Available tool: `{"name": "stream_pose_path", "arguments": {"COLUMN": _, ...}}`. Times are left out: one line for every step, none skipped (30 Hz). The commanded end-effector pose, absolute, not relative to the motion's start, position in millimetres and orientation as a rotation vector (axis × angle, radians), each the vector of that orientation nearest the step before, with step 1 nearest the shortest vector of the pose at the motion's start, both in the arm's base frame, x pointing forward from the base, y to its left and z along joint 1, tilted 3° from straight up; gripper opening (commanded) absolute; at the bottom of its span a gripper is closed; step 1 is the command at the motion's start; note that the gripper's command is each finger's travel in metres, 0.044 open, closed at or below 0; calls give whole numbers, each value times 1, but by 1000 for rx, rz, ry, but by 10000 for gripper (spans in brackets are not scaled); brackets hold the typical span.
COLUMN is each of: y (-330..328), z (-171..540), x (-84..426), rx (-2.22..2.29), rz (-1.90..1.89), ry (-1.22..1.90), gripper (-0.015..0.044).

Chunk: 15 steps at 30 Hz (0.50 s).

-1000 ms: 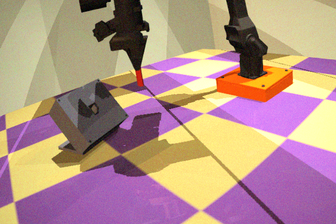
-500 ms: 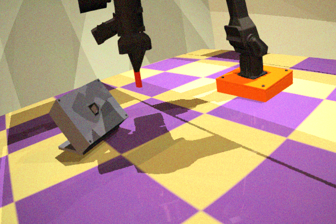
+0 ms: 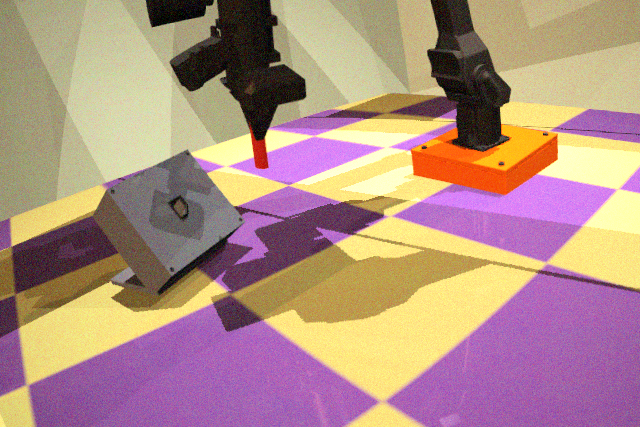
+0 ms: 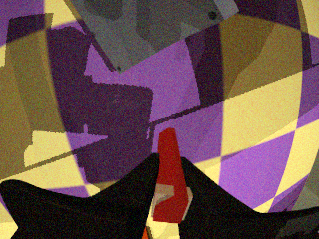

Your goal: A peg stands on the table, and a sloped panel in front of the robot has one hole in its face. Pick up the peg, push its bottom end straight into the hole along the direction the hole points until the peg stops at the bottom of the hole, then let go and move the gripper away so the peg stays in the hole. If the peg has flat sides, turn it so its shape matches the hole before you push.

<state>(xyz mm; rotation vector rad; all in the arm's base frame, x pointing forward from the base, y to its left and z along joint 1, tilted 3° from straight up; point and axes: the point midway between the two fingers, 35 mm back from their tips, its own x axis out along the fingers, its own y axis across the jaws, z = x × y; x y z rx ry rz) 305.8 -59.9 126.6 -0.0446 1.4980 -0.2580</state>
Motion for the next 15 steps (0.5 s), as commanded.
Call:
{"name": "stream_pose_path", "arguments": {"y": -59, "z": 126, "x": 308, "rx": -97, "rz": -236, "ry": 1501, "gripper": 0}}
{"name": "stream_pose_path", "arguments": {"y": -58, "z": 126, "x": 308, "rx": -112, "rz": -229, "ry": 1502, "gripper": 0}}
{"name": "stream_pose_path", "arguments": {"y": -57, "z": 126, "x": 308, "rx": -126, "rz": -222, "ry": 1503, "gripper": 0}}
{"name": "stream_pose_path", "arguments": {"y": -57, "z": 126, "x": 309, "rx": -140, "rz": -214, "ry": 1503, "gripper": 0}}
{"name": "stream_pose_path", "arguments": {"y": -56, "z": 126, "x": 309, "rx": -154, "rz": -207, "ry": 1504, "gripper": 0}}
{"name": "stream_pose_path", "arguments": {"y": -56, "z": 126, "x": 309, "rx": -169, "rz": -200, "ry": 1504, "gripper": 0}}
{"name": "stream_pose_path", "arguments": {"y": -55, "z": 126, "x": 310, "rx": -183, "rz": -193, "ry": 1505, "gripper": 0}}
{"name": "stream_pose_path", "arguments": {"y": -54, "z": 126, "x": 310, "rx": -197, "rz": -186, "ry": 1505, "gripper": 0}}
{"name": "stream_pose_path", "arguments": {"y": -54, "z": 126, "x": 311, "rx": -211, "rz": -179, "ry": 1505, "gripper": 0}}
{"name": "stream_pose_path", "arguments": {"y": -53, "z": 126, "x": 311, "rx": -226, "rz": -172, "ry": 1506, "gripper": 0}}
{"name": "stream_pose_path", "arguments": {"y": -53, "z": 126, "x": 311, "rx": -240, "rz": -165, "ry": 1506, "gripper": 0}}
{"name": "stream_pose_path", "arguments": {"y": -52, "z": 126, "x": 312, "rx": -254, "rz": -158, "ry": 1506, "gripper": 0}}
{"name": "stream_pose_path", "arguments": {"y": -51, "z": 126, "x": 312, "rx": -268, "rz": -151, "ry": 1507, "gripper": 0}}
{"name": "stream_pose_path", "arguments": {"y": -51, "z": 126, "x": 312, "rx": -283, "rz": -144, "ry": 1507, "gripper": 0}}
{"name": "stream_pose_path", "arguments": {"y": -50, "z": 126, "x": 313, "rx": -297, "rz": -137, "ry": 1507, "gripper": 0}}
